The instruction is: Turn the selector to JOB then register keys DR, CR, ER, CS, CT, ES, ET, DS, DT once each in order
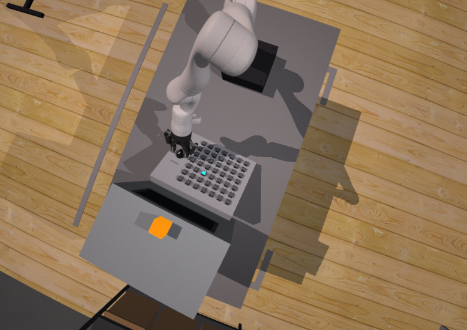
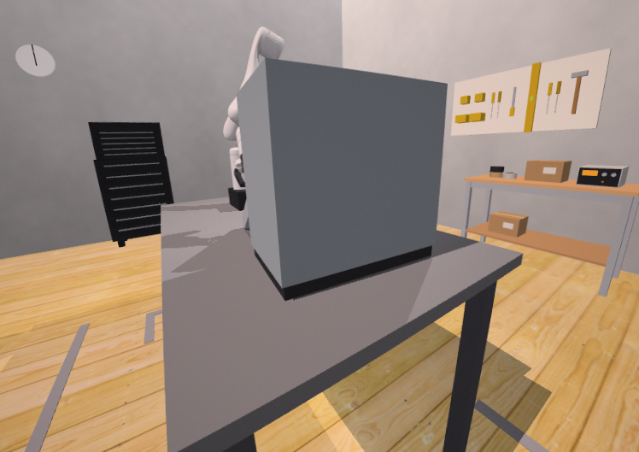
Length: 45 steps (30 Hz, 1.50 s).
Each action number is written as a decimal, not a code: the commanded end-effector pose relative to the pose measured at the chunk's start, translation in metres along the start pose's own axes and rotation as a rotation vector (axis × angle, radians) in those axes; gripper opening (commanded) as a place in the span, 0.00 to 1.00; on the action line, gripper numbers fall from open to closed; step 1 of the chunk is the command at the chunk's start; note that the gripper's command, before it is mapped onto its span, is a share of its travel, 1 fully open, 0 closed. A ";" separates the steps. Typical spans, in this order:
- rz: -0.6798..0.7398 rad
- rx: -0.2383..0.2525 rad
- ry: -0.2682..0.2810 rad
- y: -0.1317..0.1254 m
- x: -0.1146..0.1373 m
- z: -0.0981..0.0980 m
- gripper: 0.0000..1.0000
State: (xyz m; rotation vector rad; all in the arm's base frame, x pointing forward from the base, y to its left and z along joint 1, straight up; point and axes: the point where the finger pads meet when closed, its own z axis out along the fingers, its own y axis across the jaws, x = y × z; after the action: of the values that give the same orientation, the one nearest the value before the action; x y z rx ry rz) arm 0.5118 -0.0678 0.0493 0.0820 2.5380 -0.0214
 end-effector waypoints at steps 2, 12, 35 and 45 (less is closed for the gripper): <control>0.000 0.000 -0.002 0.000 -0.001 0.000 0.60; 0.000 0.000 -0.002 0.000 -0.001 0.000 0.60; 0.000 0.000 -0.002 0.000 -0.001 0.000 0.10; 0.000 0.000 -0.002 0.000 -0.001 0.000 0.10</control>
State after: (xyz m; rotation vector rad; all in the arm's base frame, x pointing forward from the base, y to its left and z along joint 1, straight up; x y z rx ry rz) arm 0.5116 -0.0679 0.0495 0.0822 2.5378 -0.0213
